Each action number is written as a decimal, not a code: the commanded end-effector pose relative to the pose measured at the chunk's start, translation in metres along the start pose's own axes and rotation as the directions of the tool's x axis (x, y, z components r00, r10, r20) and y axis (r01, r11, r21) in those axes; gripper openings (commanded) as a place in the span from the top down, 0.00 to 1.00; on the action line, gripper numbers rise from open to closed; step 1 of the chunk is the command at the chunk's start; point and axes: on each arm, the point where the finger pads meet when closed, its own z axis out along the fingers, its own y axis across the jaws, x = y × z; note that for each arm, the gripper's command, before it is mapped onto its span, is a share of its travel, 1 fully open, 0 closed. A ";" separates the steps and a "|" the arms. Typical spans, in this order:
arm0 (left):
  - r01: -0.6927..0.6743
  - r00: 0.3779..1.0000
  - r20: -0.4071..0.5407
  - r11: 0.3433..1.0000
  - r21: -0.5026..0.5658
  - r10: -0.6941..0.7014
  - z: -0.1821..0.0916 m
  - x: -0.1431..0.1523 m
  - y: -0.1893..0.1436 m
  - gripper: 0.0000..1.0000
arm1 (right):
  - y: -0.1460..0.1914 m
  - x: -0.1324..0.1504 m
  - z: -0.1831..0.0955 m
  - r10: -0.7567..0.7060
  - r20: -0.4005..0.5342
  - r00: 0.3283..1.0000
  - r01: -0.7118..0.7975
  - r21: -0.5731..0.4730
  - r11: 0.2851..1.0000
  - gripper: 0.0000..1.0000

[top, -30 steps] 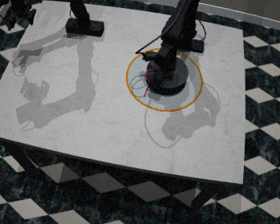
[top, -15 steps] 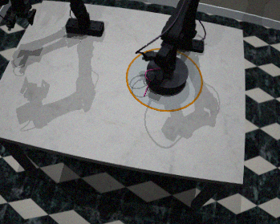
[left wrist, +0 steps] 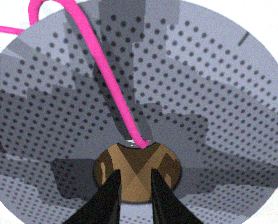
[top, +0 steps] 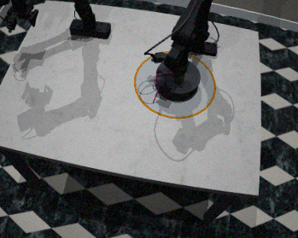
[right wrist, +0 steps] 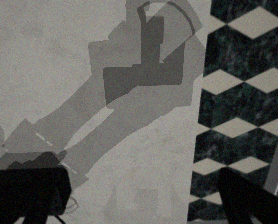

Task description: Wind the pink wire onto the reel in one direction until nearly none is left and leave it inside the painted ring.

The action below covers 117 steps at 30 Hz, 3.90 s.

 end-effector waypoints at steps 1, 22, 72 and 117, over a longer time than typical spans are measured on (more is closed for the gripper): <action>0.005 1.000 0.027 1.000 -0.025 -0.004 -0.033 0.001 0.004 0.80 | -0.001 -0.004 -0.016 -0.002 0.031 1.000 0.001 0.038 0.999 0.00; 0.005 1.000 0.027 1.000 -0.025 -0.004 -0.067 0.004 -0.002 0.80 | -0.001 -0.004 -0.016 -0.002 0.031 1.000 0.001 0.038 0.999 0.00; 0.380 0.912 0.295 0.858 -0.346 -0.284 -0.096 -0.021 0.073 1.00 | -0.001 -0.004 -0.016 -0.002 0.031 1.000 0.001 0.038 0.999 0.00; 0.989 -0.027 0.999 0.148 0.022 0.025 -0.343 0.029 0.135 1.00 | -0.001 -0.004 -0.016 -0.002 0.031 1.000 0.001 0.038 0.999 0.00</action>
